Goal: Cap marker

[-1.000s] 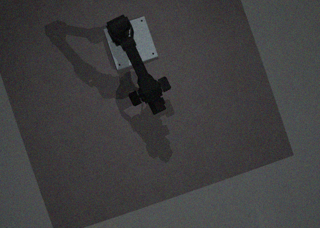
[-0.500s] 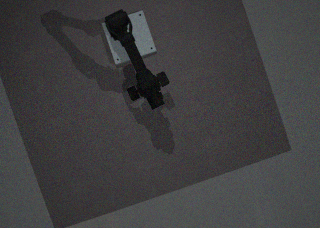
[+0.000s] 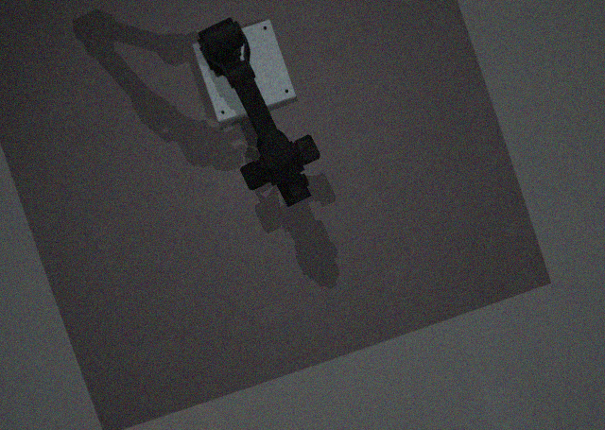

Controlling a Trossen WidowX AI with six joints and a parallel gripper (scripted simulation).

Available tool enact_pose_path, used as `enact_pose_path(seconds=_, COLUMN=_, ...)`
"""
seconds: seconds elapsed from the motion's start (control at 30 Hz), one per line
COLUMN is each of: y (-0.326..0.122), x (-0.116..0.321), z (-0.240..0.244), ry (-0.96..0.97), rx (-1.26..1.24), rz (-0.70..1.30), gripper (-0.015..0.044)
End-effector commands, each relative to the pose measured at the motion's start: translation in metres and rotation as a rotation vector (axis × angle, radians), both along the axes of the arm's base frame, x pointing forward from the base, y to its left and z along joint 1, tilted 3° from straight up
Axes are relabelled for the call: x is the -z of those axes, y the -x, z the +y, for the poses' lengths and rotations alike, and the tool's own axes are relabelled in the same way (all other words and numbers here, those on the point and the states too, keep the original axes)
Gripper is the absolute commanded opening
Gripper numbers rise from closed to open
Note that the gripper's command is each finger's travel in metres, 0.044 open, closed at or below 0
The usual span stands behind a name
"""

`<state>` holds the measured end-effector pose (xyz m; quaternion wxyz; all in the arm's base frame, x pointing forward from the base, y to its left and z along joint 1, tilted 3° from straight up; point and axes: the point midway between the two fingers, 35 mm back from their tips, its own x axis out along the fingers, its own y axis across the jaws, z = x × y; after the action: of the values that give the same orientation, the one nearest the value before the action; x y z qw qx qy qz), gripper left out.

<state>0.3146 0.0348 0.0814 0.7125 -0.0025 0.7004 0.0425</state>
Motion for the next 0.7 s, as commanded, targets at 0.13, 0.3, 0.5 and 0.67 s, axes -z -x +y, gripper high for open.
enact_pose_path(seconds=0.13, y=-0.002, x=-0.018, z=-0.001, ry=0.0, rx=0.0, rz=0.0, gripper=0.044)
enact_pose_path(seconds=0.3, y=0.001, x=-0.073, z=-0.004, ry=0.0, rx=0.0, rz=0.0, gripper=0.044)
enact_pose_path(seconds=0.5, y=0.001, x=-0.074, z=-0.004, ry=0.0, rx=0.015, rz=0.001, gripper=0.0414)
enact_pose_path(seconds=0.67, y=0.002, x=-0.066, z=-0.004, ry=-0.003, rx=0.119, rz=0.005, gripper=0.0282)
